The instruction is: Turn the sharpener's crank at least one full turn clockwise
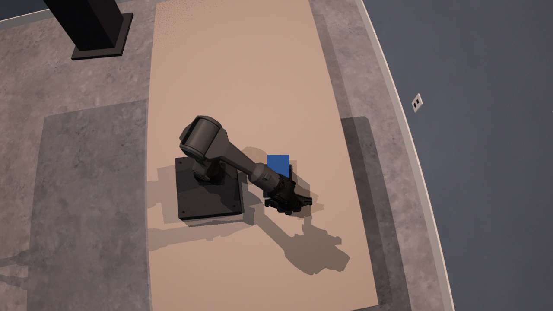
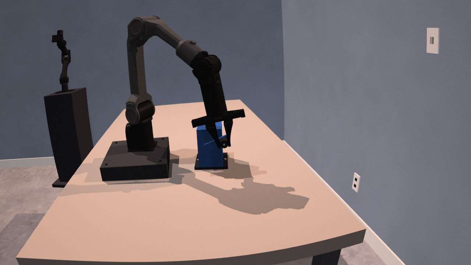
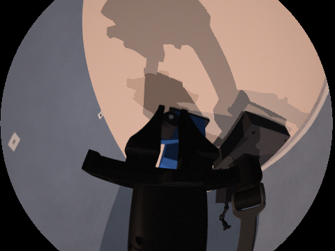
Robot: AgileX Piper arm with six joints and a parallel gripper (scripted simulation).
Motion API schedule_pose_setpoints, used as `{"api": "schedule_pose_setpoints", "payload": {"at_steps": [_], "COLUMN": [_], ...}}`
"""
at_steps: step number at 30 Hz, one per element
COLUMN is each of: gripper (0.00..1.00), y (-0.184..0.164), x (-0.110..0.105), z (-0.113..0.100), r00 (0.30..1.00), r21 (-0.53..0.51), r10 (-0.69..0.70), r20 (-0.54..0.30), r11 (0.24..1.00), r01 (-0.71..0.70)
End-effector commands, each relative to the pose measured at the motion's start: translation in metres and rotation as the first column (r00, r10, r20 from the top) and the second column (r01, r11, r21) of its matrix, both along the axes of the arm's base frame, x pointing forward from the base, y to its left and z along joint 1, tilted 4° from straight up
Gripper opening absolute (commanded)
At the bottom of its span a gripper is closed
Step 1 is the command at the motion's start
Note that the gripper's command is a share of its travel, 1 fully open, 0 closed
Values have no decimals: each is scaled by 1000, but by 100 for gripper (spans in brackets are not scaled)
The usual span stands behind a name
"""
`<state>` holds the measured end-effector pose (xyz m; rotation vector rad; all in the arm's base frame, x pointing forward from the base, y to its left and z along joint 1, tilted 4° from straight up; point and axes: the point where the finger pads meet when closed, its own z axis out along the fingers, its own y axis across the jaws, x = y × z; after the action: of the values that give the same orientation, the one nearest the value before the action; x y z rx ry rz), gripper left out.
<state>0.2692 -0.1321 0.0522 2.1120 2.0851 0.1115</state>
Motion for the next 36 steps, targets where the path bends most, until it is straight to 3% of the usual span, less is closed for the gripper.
{"api": "schedule_pose_setpoints", "payload": {"at_steps": [1,36], "gripper": [20,20], "y": [0,-2], "x": [1,-1], "z": [-3,-36], "r00": [1000,1000], "r21": [0,1], "r10": [1,1], "r20": [-2,-3], "r11": [1000,1000], "r01": [-1,-1]}}
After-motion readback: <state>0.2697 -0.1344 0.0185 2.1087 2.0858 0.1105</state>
